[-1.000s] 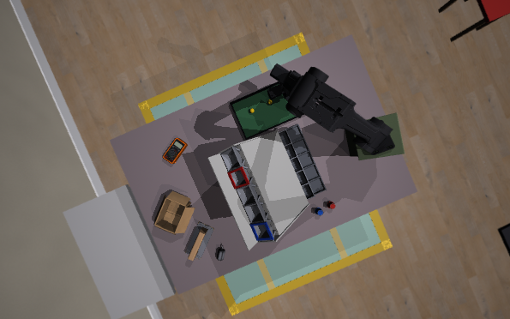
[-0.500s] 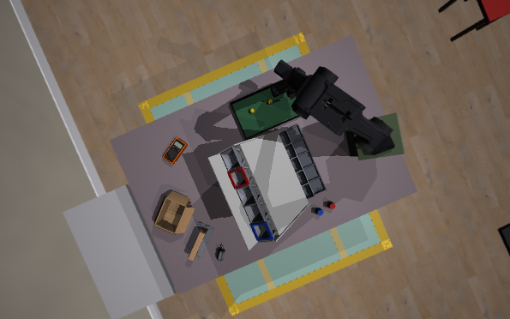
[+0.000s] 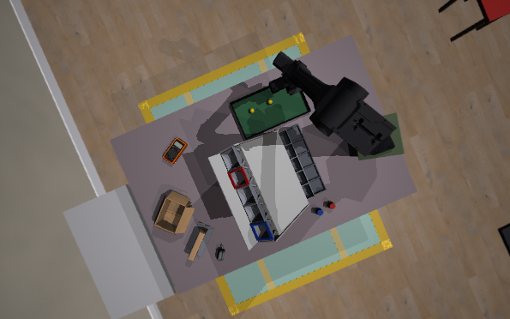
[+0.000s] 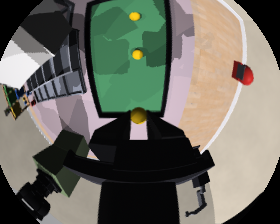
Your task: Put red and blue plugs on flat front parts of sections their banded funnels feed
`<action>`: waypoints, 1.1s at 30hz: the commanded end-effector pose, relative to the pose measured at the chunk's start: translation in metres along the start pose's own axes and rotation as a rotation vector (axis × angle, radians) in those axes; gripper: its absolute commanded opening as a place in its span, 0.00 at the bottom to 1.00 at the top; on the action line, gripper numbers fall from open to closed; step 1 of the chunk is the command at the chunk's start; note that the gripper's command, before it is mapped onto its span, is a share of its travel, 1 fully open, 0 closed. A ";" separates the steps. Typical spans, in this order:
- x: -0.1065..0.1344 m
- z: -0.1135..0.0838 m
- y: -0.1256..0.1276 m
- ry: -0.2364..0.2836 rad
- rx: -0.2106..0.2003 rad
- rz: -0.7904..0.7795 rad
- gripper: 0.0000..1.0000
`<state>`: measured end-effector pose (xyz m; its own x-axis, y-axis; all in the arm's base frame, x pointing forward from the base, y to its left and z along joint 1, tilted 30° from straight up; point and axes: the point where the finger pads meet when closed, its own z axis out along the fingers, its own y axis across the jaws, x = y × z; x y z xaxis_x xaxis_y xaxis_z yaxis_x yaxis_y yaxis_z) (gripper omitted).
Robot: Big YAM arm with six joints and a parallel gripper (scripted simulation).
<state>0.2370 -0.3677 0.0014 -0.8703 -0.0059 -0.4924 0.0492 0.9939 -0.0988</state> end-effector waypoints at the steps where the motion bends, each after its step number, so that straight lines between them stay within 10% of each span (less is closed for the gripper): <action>1: -0.001 -0.019 -0.005 -0.003 0.011 -0.015 0.00; 33: 0.000 -0.008 0.005 0.011 -0.027 -0.016 0.00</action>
<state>0.2307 -0.3654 0.0140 -0.8711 -0.0161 -0.4909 0.0396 0.9939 -0.1028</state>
